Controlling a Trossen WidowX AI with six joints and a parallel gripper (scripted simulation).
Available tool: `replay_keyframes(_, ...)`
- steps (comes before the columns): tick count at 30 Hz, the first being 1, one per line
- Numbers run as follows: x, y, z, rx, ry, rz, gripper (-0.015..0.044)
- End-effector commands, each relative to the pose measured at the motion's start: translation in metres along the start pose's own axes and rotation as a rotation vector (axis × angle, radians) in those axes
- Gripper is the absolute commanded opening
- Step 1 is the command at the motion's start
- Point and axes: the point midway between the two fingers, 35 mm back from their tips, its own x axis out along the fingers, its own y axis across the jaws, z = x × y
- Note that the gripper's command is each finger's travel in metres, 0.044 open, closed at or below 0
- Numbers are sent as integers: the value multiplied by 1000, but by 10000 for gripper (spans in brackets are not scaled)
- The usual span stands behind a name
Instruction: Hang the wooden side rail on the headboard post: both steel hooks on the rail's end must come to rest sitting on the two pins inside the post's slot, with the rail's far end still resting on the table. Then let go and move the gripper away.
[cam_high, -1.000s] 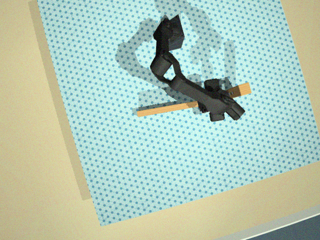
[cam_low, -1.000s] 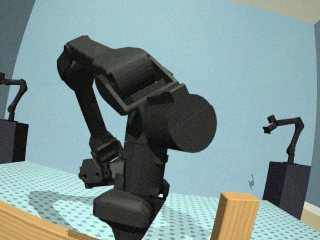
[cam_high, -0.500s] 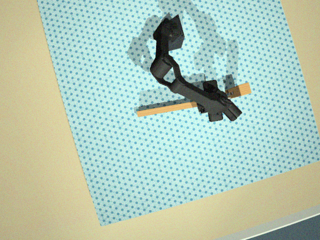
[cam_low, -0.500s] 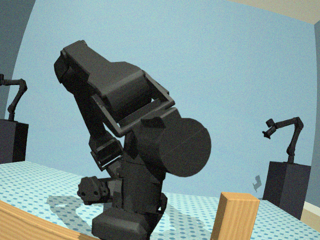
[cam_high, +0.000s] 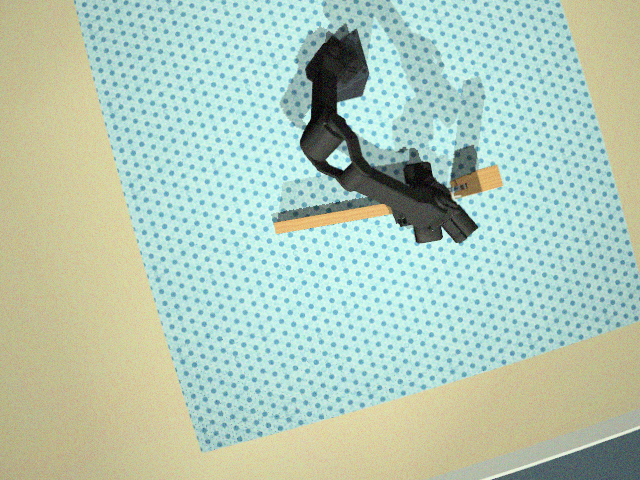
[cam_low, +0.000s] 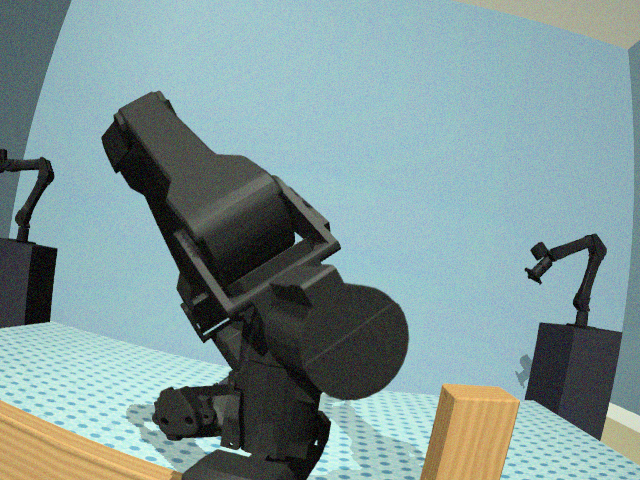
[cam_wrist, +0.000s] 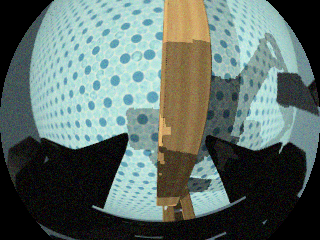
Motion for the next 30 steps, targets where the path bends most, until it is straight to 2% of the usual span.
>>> replay_keyframes(1,10,-3,2,-5,-10,-3,440)
replay_keyframes(7,12,-3,2,-5,-10,-3,440)
replay_keyframes(20,12,-3,2,-5,-10,-3,99)
replay_keyframes(25,12,-3,2,-5,-10,-3,65)
replay_keyframes(28,12,-3,2,-5,-10,-3,0)
replay_keyframes(30,12,-3,2,-5,-10,-3,0)
